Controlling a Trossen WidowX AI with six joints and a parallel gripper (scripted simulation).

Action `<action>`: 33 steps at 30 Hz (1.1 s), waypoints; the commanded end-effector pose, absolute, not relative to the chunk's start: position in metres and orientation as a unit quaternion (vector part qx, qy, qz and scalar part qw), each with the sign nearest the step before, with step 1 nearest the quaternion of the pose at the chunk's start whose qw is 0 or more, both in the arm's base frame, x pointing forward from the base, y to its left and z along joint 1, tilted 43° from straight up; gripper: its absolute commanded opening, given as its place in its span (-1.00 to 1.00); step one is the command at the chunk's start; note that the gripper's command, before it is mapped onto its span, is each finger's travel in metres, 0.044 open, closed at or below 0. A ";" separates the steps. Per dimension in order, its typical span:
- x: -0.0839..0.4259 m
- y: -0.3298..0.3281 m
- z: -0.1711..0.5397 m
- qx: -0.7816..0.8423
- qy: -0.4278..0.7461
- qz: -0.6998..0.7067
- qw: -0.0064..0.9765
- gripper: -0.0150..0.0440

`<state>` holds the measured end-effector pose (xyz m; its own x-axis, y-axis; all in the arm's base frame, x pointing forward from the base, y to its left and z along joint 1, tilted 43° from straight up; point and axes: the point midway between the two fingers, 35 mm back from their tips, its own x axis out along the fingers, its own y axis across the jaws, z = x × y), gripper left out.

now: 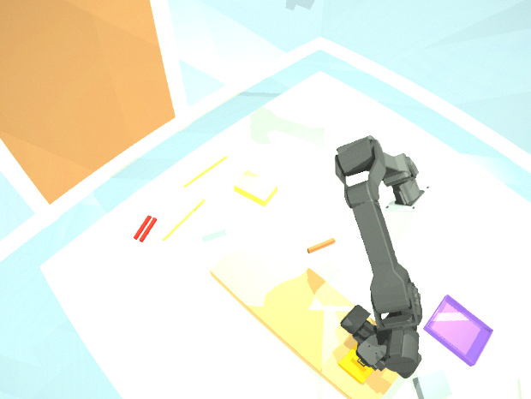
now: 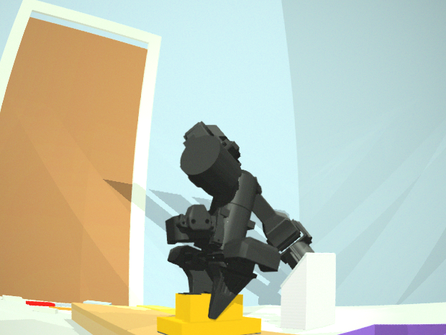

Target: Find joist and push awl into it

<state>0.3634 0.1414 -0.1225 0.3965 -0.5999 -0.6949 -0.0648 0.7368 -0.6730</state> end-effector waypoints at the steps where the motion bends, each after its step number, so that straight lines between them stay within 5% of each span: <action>1: 0.361 0.149 -0.129 -0.317 0.523 -0.171 0.772 -0.49; 33: 0.360 0.158 -0.137 -0.317 0.523 -0.171 0.772 -0.49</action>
